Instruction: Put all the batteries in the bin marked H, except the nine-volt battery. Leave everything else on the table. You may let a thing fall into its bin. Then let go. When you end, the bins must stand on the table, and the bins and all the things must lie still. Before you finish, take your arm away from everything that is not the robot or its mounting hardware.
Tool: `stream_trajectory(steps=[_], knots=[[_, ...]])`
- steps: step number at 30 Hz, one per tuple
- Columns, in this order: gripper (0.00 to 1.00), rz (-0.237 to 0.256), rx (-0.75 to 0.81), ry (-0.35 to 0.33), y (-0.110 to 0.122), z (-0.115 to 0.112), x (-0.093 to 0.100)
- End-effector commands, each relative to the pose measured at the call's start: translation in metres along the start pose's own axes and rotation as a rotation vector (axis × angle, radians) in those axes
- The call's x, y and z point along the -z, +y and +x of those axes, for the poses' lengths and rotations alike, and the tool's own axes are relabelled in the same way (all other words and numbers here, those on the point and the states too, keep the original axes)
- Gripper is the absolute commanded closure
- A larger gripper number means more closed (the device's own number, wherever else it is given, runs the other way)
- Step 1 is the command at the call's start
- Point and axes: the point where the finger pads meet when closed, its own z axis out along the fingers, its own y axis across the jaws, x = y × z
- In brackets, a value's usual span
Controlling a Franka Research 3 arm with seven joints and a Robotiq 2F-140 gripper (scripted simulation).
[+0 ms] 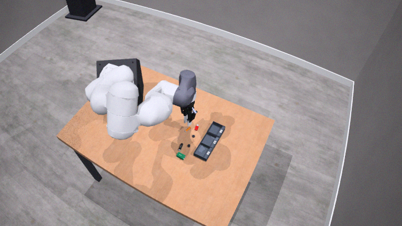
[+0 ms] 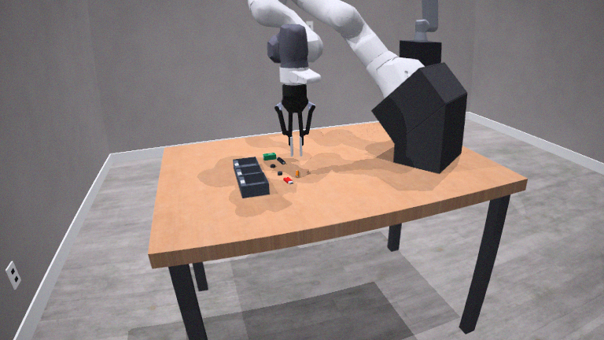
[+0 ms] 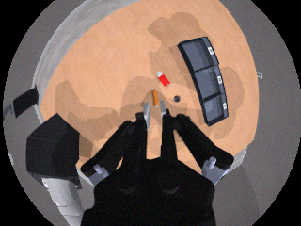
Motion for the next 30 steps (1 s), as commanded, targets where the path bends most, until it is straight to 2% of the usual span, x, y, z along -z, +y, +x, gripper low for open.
stream_trajectory(steps=[1, 10, 12, 17, 30], knots=[[0.85, 0.004, 0.003, 0.000, -0.001, 0.000, -0.004], [0.85, 0.004, 0.003, 0.000, 0.001, -0.001, -0.040], [0.85, 0.004, 0.003, 0.000, 0.001, -0.001, -0.040], [0.85, 0.004, 0.003, 0.000, 0.002, 0.000, -0.058], [0.85, 0.004, 0.003, 0.000, 0.003, 0.000, -0.067]])
